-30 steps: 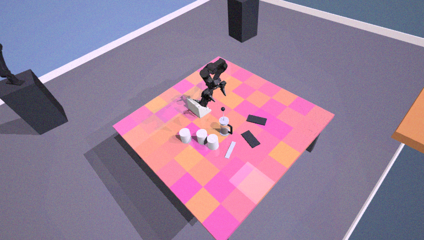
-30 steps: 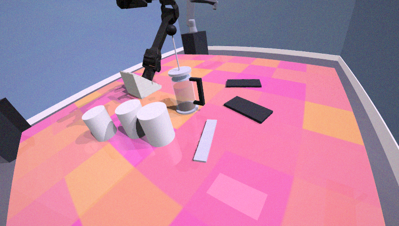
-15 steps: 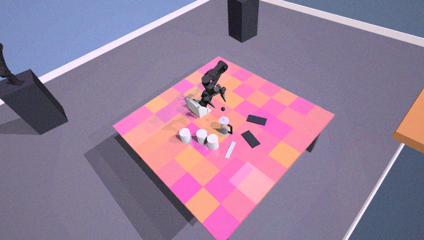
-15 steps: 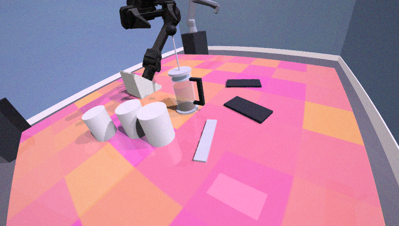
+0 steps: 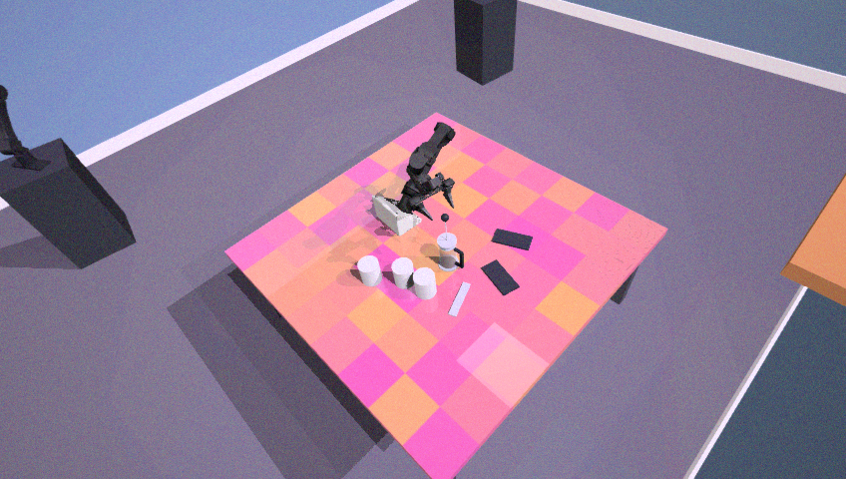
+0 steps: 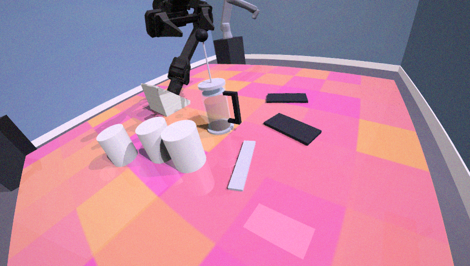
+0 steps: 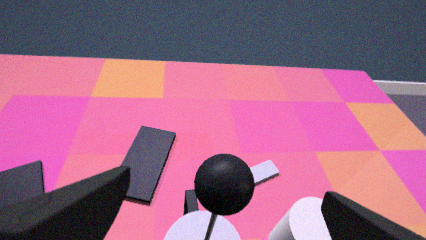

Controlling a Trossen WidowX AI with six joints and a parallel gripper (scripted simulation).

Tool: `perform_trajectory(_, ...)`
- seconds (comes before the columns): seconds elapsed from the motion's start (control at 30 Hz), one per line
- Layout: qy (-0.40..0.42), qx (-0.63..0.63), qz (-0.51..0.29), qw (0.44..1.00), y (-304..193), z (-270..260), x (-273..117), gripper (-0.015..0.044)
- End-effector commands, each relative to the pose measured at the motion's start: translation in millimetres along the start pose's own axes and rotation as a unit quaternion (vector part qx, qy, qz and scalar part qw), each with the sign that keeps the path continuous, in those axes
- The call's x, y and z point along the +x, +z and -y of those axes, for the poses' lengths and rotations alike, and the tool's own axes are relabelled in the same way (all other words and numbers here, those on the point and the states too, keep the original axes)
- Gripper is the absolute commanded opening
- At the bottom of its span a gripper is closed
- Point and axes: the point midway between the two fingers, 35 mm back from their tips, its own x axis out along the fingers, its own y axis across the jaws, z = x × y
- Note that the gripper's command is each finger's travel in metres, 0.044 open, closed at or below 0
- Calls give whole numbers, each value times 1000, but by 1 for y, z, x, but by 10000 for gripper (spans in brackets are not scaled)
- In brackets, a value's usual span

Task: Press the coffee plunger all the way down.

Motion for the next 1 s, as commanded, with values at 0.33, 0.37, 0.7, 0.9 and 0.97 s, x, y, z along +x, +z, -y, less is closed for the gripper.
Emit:
perform_trajectory(0.33, 0, 3, 1, 1000, -1, -1, 18, 387)
perform_trajectory(0.37, 0, 3, 1, 1000, -1, -1, 18, 361)
perform_trajectory(0.7, 0, 3, 1, 1000, -1, -1, 18, 125)
perform_trajectory(0.9, 0, 3, 1, 1000, -1, -1, 18, 125)
perform_trajectory(0.97, 0, 3, 1, 1000, -1, -1, 18, 125)
